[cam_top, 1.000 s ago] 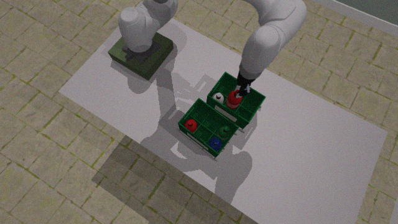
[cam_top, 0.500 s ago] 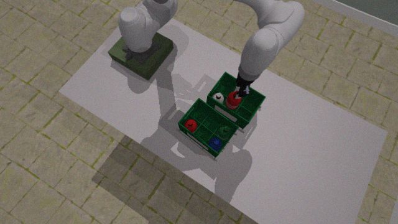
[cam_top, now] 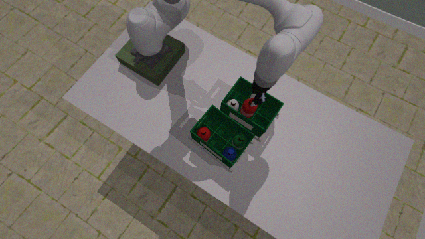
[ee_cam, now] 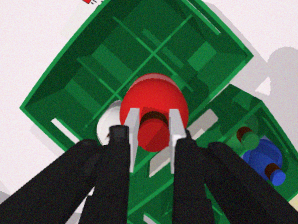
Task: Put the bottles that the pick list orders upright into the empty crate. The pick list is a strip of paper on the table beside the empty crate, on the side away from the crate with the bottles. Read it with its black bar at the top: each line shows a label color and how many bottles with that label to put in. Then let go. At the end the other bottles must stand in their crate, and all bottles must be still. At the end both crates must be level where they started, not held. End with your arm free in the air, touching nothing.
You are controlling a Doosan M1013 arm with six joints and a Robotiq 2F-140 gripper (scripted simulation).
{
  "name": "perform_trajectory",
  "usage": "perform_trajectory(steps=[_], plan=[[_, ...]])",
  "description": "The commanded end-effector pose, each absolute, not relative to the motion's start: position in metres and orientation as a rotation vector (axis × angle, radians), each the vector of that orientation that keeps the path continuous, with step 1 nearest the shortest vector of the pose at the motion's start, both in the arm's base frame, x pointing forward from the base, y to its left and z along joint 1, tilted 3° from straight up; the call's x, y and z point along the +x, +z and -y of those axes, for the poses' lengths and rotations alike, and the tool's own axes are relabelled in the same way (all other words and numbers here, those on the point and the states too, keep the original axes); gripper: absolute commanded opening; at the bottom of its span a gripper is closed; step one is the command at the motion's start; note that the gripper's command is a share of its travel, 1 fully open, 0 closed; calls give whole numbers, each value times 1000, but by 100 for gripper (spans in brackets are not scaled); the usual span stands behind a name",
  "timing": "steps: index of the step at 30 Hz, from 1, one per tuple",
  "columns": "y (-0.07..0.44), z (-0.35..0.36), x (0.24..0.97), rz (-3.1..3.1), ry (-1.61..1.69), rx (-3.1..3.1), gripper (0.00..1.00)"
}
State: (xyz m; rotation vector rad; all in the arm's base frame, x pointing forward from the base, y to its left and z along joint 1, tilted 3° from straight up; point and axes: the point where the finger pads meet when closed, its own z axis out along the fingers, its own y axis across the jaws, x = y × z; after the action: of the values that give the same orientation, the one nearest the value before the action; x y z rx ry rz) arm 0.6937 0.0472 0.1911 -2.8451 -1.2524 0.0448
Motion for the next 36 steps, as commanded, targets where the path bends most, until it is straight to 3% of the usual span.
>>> perform_trajectory(steps=[1,36], plan=[[183,-51,692,1245,47,-2842,0],[152,-52,691,1245,47,-2842,0]])
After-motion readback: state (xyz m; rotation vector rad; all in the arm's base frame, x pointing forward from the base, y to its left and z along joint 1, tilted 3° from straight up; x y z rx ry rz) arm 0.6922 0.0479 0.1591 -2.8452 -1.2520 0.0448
